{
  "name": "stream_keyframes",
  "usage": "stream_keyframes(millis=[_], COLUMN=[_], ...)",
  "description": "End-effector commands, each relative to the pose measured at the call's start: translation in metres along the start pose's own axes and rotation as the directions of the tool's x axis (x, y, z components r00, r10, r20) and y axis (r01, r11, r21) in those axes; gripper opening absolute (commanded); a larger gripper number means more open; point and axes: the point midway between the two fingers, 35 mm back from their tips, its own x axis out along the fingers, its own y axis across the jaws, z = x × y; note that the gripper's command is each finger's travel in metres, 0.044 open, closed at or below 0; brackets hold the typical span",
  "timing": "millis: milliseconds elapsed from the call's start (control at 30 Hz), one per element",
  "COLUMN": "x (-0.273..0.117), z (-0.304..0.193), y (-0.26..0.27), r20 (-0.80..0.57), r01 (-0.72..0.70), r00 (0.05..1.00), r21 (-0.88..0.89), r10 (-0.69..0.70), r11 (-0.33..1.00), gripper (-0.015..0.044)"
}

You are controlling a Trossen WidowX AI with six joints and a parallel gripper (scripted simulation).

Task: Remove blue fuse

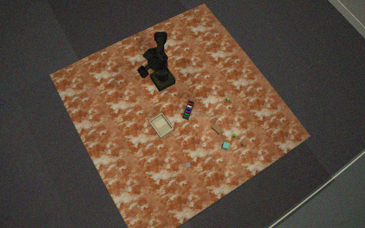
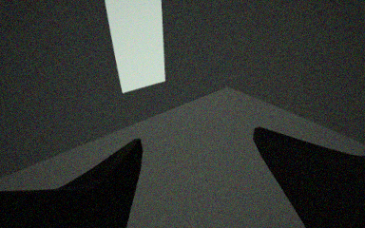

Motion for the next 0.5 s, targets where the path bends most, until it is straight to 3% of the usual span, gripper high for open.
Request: stream_keyframes(millis=[0, 100, 233, 367, 467], x=[0.001, 0.014, 0.021, 0.007, -0.014], z=[-0.003, -0.039, -0.105, -0.169, -0.213], y=[-0.001, -0.008, -0.020, -0.030, -0.035], r20=[-0.012, -0.178, -0.450, -0.682, -0.810], r01=[0.005, 0.050, 0.045, -0.060, -0.187], r00=[1.000, 0.982, 0.877, 0.685, 0.499], r21=[-0.007, -0.104, -0.272, -0.401, -0.447], r10=[-0.005, -0.068, -0.168, -0.255, -0.308], r11=[1.000, 0.993, 0.961, 0.914, 0.875], gripper=[0.0374, 0.0295, 0.0190, 0.0085, 0.0074])
